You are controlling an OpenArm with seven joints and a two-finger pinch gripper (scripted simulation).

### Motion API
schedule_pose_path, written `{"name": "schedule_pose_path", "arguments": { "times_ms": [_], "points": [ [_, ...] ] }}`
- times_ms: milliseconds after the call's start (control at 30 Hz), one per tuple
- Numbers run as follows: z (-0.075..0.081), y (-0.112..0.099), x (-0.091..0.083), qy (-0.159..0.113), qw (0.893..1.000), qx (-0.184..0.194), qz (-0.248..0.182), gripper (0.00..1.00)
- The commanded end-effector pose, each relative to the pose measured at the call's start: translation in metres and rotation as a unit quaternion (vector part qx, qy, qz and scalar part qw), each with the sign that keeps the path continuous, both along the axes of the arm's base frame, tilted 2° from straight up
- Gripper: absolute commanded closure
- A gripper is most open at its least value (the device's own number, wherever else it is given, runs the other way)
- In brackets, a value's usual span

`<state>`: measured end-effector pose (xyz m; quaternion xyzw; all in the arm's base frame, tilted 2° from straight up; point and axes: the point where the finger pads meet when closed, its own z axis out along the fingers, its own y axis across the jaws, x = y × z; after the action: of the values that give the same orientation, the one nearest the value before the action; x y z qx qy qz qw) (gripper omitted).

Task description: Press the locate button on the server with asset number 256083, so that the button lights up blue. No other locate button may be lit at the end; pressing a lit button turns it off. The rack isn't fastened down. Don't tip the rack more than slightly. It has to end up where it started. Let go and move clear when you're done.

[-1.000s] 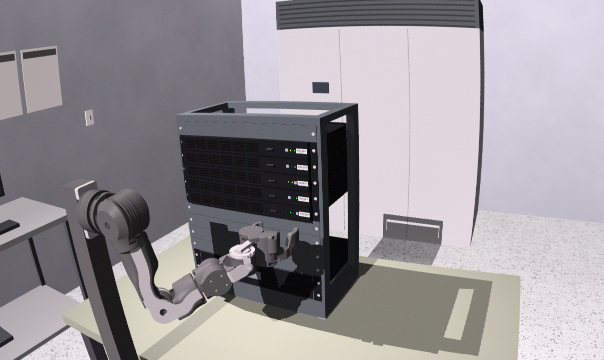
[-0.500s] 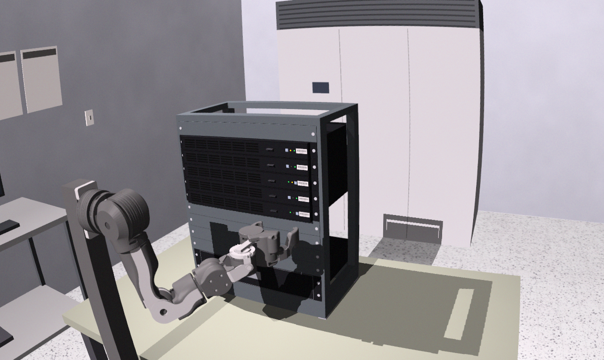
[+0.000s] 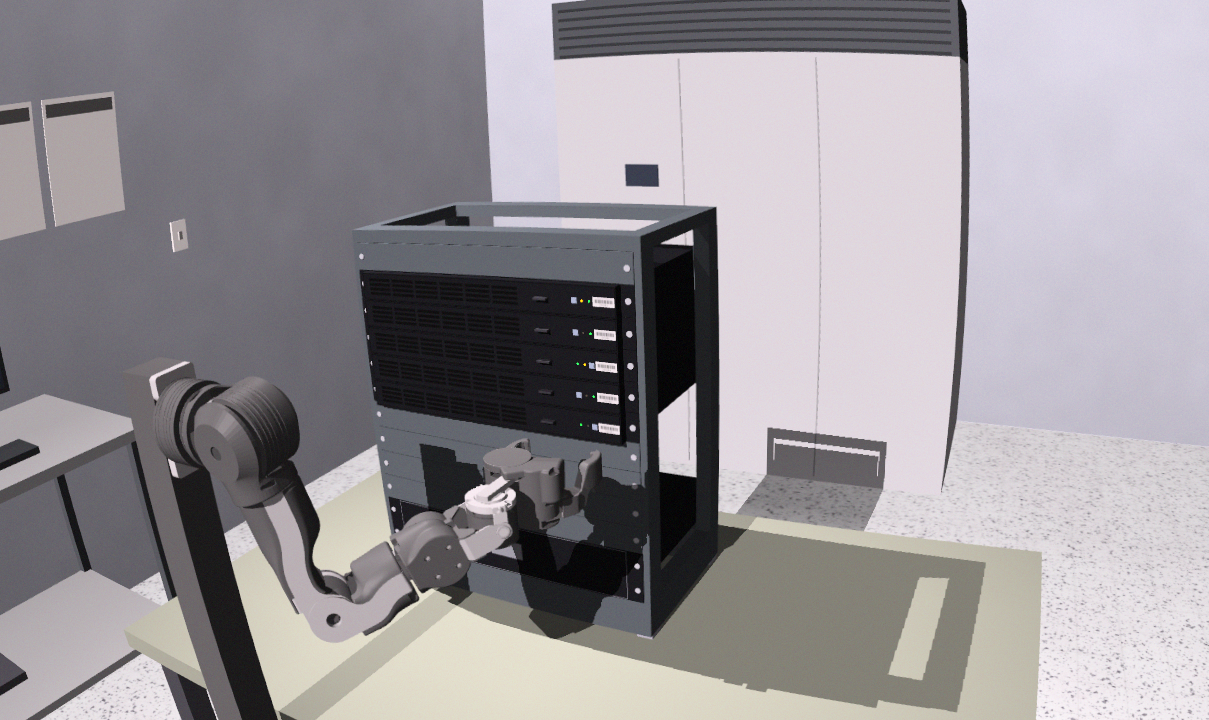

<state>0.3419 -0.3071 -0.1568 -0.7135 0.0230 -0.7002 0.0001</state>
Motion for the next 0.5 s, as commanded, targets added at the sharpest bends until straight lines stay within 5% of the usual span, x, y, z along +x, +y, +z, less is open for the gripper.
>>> {"name": "schedule_pose_path", "arguments": {
  "times_ms": [0,467],
  "points": [
    [0.001,-0.002,0.002,-0.001,1.000,-0.005,-0.003,0.40],
    [0.001,-0.002,0.026,-0.001,1.000,-0.005,-0.003,0.40]
  ]
}}
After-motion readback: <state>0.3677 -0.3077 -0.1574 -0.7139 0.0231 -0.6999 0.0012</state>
